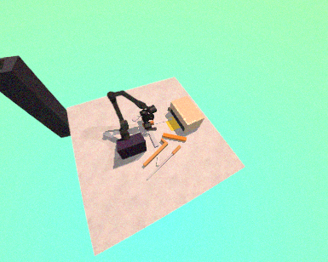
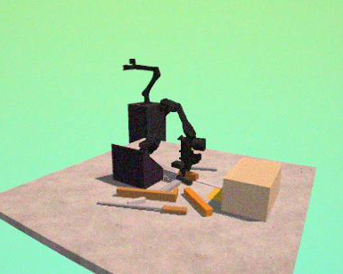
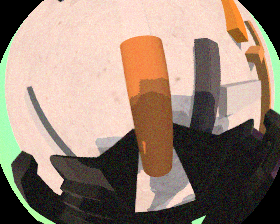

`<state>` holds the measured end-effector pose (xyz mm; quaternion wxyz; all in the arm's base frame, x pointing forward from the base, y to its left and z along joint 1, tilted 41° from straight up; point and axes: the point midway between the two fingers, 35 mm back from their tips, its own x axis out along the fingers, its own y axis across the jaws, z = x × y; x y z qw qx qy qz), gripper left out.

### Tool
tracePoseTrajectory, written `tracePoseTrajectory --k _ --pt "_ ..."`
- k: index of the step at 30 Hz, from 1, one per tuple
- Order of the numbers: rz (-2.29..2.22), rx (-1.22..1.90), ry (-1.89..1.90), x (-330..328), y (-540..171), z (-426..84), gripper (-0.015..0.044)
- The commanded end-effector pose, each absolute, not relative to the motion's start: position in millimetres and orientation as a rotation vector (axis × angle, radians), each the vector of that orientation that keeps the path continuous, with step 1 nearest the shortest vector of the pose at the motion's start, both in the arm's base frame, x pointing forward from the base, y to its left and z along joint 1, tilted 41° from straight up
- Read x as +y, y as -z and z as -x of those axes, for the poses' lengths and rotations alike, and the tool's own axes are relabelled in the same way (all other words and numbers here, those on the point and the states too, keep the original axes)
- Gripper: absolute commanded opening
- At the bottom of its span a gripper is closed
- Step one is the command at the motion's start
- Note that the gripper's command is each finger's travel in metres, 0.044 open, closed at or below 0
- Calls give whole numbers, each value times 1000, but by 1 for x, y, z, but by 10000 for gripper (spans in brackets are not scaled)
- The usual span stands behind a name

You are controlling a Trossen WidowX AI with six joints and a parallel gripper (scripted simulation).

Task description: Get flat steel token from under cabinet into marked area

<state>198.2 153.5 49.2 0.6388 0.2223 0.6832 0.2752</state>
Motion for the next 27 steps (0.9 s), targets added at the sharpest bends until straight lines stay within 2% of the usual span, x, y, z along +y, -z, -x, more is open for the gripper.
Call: tracePoseTrajectory --k 1,2,5,6,27 --pt "-506 1559 -629 153 -49 -198 92" --pt "-506 1559 -629 153 -49 -198 85" --pt "-506 1559 -629 153 -49 -198 6" --pt "-506 1559 -629 153 -49 -198 0" --pt "-500 1555 -637 155 -49 -219 0"
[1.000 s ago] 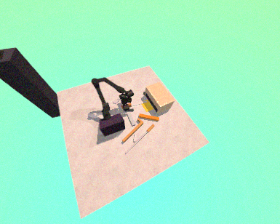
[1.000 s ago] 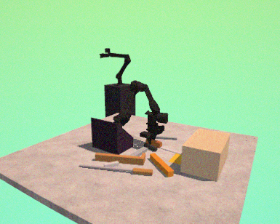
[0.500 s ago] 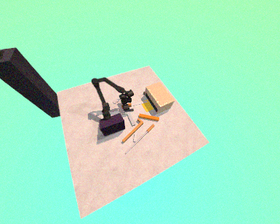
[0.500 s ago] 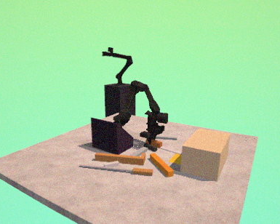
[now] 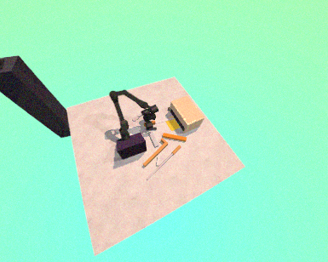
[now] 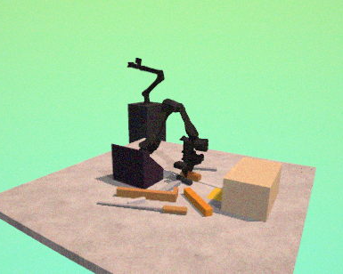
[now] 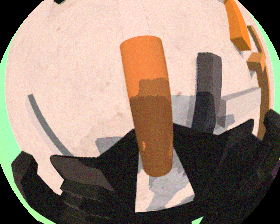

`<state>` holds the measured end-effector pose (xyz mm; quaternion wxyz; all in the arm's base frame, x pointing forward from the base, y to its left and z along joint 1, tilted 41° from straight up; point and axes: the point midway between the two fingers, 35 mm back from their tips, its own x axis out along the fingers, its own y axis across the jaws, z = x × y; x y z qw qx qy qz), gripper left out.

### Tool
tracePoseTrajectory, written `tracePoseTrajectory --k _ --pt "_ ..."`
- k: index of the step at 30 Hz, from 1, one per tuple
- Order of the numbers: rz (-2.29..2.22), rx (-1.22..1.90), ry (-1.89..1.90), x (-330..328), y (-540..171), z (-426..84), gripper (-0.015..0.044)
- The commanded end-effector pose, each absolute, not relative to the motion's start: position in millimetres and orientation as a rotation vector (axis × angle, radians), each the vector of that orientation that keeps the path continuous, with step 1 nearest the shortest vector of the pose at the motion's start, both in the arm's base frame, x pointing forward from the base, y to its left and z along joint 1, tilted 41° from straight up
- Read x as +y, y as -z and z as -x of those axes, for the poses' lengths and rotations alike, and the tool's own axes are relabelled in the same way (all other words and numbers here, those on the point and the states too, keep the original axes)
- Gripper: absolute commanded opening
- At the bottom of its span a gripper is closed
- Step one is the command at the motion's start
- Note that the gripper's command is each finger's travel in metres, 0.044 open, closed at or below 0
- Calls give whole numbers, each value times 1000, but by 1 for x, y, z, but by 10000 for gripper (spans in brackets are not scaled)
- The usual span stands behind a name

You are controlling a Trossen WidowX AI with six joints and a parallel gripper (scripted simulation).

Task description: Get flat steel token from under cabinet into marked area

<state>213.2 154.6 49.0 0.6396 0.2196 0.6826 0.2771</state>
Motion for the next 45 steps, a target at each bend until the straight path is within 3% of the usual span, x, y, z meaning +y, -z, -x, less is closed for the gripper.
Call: tracePoseTrajectory --k 1,45 --pt "-500 1555 -637 155 -49 -220 0" --pt "-496 1550 -641 160 -48 -272 0"
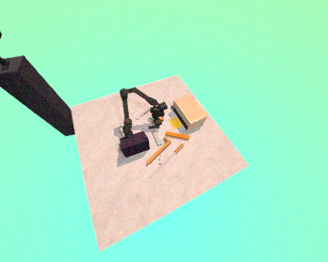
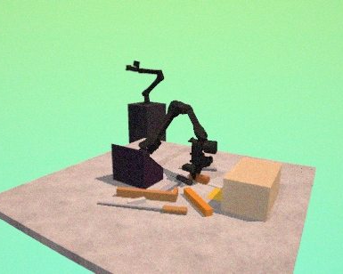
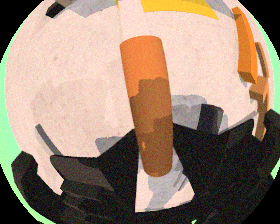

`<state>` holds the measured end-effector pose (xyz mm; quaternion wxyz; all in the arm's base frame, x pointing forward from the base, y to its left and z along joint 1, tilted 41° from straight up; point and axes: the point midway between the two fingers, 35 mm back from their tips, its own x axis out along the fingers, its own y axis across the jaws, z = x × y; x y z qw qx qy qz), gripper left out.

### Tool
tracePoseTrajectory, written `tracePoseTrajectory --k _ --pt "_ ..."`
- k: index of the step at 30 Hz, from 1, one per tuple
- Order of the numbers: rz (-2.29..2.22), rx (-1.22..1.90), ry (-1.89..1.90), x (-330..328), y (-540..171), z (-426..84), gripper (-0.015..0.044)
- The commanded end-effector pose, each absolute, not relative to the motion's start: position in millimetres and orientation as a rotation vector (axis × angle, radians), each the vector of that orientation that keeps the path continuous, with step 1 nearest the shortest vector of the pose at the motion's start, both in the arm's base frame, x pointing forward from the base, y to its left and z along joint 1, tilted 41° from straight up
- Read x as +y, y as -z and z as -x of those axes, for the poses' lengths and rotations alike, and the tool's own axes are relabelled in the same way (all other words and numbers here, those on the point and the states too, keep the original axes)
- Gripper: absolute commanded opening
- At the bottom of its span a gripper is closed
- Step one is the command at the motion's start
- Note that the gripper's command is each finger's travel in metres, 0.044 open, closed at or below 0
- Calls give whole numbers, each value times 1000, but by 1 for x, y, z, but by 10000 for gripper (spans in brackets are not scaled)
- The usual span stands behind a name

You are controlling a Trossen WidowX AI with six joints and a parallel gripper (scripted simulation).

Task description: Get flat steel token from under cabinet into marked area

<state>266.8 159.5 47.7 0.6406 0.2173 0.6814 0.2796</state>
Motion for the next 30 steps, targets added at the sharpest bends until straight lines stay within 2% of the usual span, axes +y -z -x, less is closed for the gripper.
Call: tracePoseTrajectory --k 1,30 --pt "-496 1550 -641 160 -48 -273 0" --pt "-495 1548 -642 163 -47 -305 0"
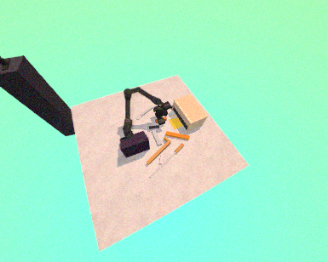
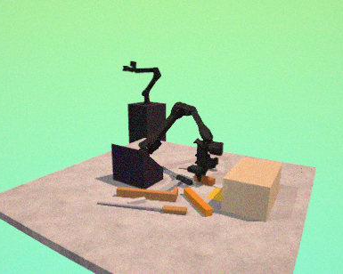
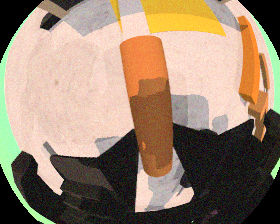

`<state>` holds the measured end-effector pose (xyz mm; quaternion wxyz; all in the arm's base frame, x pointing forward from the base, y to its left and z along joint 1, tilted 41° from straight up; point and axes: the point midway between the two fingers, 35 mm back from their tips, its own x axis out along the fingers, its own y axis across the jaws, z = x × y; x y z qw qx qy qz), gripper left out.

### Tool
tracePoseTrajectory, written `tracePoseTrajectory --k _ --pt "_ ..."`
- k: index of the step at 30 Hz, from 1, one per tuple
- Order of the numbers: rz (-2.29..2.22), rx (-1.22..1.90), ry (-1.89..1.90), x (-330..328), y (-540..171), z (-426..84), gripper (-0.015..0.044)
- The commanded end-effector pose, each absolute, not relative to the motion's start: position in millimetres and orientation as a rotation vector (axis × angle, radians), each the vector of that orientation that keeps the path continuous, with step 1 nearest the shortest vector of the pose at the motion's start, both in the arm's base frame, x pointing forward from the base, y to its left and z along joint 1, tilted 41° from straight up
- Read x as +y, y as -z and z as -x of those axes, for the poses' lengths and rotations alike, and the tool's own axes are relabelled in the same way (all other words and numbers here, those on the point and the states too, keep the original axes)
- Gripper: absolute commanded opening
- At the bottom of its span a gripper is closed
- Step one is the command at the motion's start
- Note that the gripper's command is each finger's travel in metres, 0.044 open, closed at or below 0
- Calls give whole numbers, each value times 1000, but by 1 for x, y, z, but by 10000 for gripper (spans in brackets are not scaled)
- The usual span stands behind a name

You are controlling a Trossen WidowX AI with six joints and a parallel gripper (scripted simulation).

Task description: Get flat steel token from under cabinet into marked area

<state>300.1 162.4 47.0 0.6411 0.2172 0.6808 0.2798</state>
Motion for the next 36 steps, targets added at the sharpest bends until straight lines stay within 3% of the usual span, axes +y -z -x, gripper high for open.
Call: tracePoseTrajectory --k 1,36 --pt "-495 1548 -642 163 -47 -306 0" --pt "-494 1546 -642 166 -47 -342 0"
